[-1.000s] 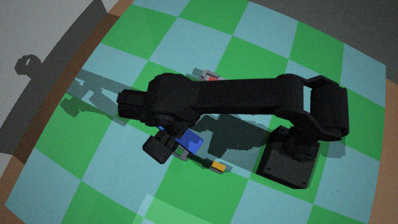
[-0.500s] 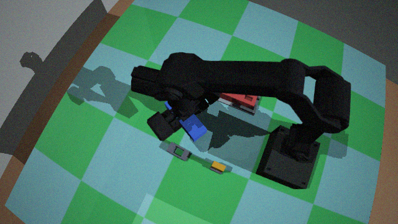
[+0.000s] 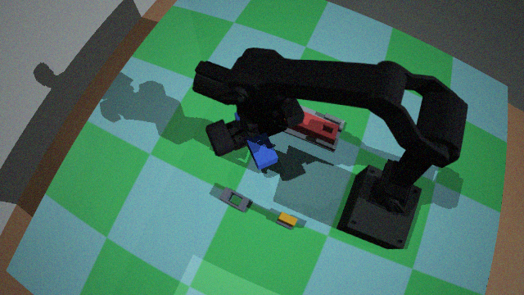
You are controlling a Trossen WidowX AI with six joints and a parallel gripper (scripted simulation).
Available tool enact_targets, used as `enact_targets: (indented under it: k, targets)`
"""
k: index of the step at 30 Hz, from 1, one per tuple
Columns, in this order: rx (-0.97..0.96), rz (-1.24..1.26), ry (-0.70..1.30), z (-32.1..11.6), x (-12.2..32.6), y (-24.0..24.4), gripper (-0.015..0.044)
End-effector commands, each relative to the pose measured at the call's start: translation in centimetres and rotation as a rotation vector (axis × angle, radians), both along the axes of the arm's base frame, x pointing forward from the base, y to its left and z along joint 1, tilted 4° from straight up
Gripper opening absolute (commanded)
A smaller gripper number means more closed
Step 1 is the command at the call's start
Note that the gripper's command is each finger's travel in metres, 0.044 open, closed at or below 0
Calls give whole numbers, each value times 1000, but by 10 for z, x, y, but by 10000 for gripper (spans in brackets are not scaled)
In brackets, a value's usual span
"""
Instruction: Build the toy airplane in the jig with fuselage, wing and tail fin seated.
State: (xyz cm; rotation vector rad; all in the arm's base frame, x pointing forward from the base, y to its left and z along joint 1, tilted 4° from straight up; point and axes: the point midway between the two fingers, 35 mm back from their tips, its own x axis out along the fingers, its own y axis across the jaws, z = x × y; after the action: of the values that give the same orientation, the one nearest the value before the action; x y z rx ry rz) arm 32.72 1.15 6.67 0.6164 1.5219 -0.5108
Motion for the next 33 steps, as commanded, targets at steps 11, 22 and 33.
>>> enact_targets:
  k: [11,22,33]
  targets:
    - [-7,-254,16,-11,-10,-45,0]
    - [-10,-453,30,-20,-22,-77,0]
    - [-11,-652,44,-28,-38,-108,0]
